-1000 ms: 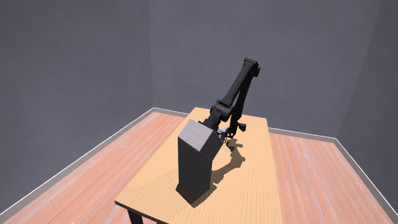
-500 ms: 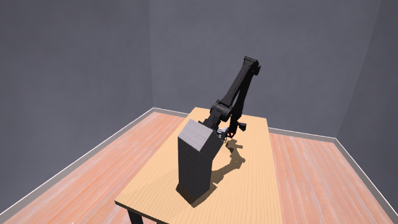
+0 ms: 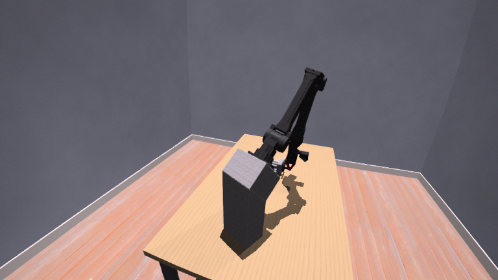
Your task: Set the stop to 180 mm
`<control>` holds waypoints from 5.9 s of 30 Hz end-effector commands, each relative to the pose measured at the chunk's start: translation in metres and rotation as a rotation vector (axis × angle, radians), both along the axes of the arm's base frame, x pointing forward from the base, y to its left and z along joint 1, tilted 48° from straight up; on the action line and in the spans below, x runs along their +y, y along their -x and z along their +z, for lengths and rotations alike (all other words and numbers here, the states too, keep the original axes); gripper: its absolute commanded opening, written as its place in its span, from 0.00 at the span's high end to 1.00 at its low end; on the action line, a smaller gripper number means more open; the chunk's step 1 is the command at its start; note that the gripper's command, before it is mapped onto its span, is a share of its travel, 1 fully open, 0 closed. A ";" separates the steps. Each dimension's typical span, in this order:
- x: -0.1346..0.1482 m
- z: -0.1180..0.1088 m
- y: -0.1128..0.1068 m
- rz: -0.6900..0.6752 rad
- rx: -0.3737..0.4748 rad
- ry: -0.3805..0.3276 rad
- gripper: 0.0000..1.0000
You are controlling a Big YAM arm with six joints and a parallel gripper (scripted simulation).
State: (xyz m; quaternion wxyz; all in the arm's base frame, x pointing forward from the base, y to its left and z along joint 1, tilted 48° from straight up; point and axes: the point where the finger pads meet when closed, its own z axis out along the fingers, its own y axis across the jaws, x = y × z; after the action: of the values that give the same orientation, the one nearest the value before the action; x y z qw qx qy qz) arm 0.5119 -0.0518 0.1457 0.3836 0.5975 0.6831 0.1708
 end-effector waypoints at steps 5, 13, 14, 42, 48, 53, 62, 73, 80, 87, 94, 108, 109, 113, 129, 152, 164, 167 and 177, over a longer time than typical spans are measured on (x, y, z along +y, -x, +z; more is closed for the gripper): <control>-0.003 0.006 0.014 -0.022 0.009 -0.001 0.94; 0.011 0.031 0.011 -0.007 -0.005 -0.001 0.94; 0.011 0.031 0.011 -0.007 -0.005 -0.001 0.94; 0.003 0.021 0.003 -0.015 0.016 0.004 0.94; 0.003 0.021 0.003 -0.015 0.016 0.004 0.94; 0.006 0.031 0.003 -0.013 -0.002 0.003 0.94; 0.017 0.056 0.006 -0.007 -0.020 -0.002 0.94; 0.018 0.060 0.005 -0.006 -0.021 -0.001 0.94; 0.020 0.067 0.002 -0.004 -0.021 -0.001 0.94; 0.021 0.068 0.002 -0.003 -0.021 0.000 0.94; 0.024 0.078 -0.001 -0.005 -0.024 -0.002 0.94; 0.025 0.083 -0.004 -0.003 -0.024 0.000 0.94; 0.026 0.084 -0.005 -0.003 -0.024 0.000 0.94; 0.026 0.087 -0.009 -0.002 -0.032 -0.001 0.94; 0.030 0.099 -0.018 -0.002 -0.037 -0.001 0.94; 0.032 0.105 -0.034 0.004 -0.050 -0.002 0.94; 0.025 0.075 -0.065 0.004 -0.005 0.010 0.94; 0.027 0.074 -0.066 0.009 -0.005 0.010 0.94; 0.007 0.054 -0.074 -0.014 -0.002 0.010 0.94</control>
State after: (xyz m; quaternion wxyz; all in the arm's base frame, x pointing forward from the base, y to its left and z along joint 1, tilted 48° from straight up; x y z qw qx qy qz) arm 0.5625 -0.0383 0.1868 0.3639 0.6083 0.6899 0.1470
